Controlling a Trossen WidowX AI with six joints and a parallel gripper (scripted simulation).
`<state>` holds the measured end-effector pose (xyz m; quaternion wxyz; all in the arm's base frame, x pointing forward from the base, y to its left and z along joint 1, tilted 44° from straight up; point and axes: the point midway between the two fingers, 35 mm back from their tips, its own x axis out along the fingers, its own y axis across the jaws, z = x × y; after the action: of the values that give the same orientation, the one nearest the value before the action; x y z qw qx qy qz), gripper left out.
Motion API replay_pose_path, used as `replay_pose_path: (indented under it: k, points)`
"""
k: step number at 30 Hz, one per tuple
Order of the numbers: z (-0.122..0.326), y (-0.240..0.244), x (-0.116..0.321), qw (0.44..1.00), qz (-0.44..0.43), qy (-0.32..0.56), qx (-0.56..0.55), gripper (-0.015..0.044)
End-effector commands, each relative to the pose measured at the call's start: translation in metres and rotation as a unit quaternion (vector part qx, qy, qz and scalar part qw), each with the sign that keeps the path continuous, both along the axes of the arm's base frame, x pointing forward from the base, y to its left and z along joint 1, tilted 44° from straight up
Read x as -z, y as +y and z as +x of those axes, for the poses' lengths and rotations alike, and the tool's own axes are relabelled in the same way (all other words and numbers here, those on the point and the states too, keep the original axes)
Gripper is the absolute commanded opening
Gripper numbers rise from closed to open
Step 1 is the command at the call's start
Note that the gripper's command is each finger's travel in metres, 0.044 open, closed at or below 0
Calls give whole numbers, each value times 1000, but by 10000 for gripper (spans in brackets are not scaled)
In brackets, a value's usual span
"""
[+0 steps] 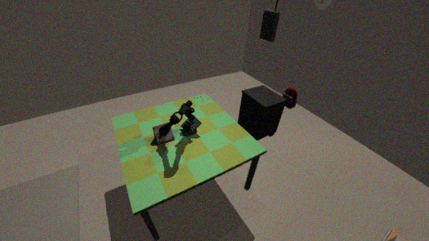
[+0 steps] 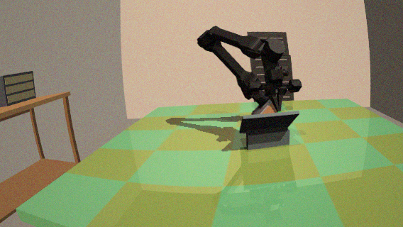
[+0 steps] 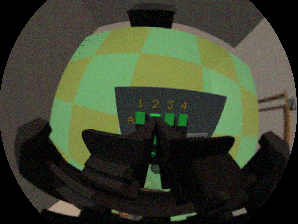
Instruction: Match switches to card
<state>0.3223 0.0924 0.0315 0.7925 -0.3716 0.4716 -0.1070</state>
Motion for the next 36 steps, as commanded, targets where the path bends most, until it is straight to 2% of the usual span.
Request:
replay_pose_path:
  k: [1, 23, 28, 34, 36]
  points:
    - [0, -1, 2, 1000, 0, 2, -2, 0]
    - [0, 0, 0, 1000, 0, 0, 0, 0]
    - [-34, 30, -37, 1000, 3, -5, -10, 0]
    - [-37, 31, -38, 1000, 3, -5, -11, 0]
    - [-51, 28, -29, 1000, 3, -4, -11, 0]
